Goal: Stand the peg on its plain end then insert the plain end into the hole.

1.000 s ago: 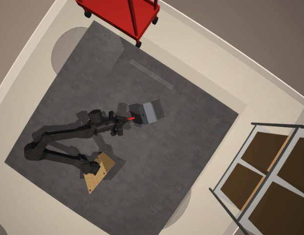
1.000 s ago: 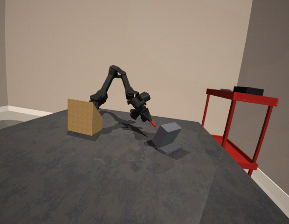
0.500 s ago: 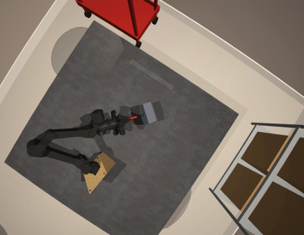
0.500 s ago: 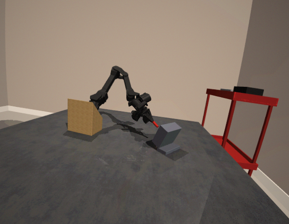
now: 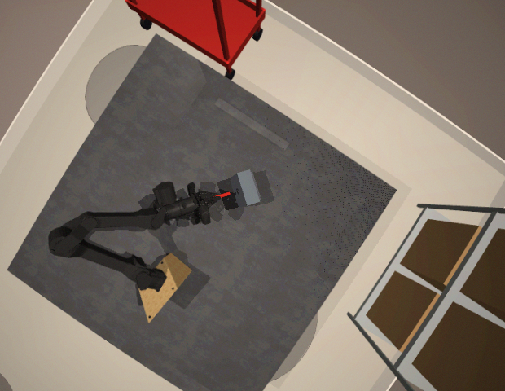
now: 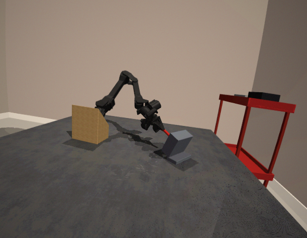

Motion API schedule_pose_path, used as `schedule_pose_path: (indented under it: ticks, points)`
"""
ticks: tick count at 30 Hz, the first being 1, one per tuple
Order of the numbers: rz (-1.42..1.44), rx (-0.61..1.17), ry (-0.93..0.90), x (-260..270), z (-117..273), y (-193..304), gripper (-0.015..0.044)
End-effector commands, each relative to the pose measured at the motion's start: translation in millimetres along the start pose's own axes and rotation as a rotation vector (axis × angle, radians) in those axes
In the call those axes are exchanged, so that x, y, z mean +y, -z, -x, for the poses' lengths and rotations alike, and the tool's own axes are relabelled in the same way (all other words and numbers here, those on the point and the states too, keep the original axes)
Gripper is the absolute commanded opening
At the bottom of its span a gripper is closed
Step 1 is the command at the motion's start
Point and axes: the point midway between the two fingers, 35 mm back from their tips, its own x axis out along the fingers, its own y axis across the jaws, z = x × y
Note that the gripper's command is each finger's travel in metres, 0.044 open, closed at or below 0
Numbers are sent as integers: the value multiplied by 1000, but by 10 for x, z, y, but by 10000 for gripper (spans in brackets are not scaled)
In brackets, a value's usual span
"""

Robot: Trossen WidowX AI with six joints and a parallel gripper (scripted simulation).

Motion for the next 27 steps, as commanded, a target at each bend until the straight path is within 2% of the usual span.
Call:
schedule_pose_path:
  ticks: [1,27]
  points:
    - [3,8,-9,10,-29,-3,0]
    - [-4,16,-18,18,-248,-16,0]
